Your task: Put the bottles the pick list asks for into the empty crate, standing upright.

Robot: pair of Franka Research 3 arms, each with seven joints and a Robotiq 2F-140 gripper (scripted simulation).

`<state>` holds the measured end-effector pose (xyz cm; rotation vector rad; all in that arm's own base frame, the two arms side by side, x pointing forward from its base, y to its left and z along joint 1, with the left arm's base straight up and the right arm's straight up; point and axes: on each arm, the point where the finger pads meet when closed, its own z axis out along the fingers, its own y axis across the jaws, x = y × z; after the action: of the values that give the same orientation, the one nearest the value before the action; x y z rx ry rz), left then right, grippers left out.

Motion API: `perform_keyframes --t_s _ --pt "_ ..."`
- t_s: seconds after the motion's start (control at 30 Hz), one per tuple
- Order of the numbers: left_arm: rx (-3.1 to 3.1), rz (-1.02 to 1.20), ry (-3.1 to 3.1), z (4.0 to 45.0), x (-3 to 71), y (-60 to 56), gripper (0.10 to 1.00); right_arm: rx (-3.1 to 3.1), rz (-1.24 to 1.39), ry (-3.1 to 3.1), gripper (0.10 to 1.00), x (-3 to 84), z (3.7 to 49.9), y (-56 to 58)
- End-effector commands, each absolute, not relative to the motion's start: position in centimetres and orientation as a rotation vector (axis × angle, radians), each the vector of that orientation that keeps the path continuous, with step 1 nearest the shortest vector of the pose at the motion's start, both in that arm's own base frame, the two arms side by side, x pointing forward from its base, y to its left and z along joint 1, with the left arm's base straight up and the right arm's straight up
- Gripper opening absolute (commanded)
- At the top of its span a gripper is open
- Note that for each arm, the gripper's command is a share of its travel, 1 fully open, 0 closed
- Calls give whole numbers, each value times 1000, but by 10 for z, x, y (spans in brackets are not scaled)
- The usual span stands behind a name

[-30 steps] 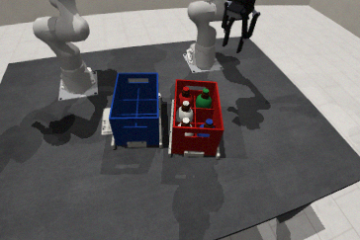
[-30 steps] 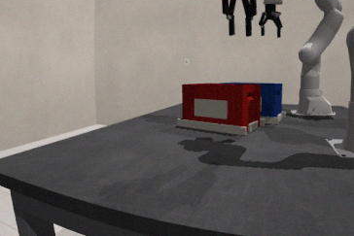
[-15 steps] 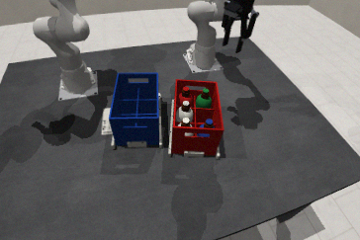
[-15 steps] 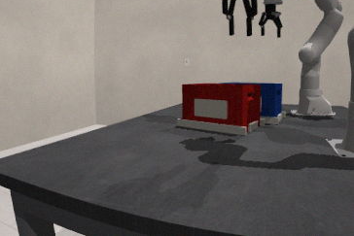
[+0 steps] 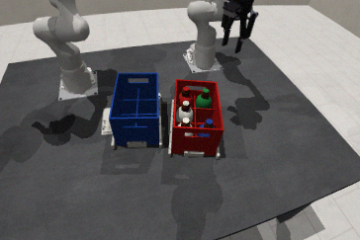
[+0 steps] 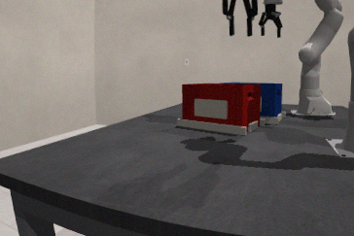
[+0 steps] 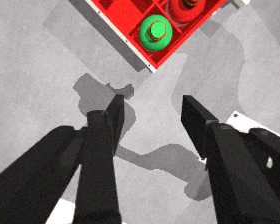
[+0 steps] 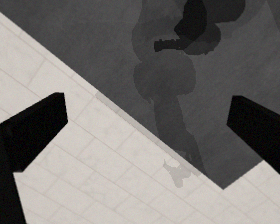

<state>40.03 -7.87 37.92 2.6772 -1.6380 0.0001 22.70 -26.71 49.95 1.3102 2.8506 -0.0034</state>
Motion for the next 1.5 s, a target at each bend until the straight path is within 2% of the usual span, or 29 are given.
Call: perform_keyframes --t_s 0.0,0.7,1.47 --pt "2627 0 -1722 378 400 -85 442 1318 -2 2851 1000 226 499 -266" --pt "2101 -1 -2336 356 390 -177 442 1318 -2 2851 1000 226 499 -266" --pt "2093 0 -2343 331 379 -278 442 1318 -2 2851 1000 226 499 -266"
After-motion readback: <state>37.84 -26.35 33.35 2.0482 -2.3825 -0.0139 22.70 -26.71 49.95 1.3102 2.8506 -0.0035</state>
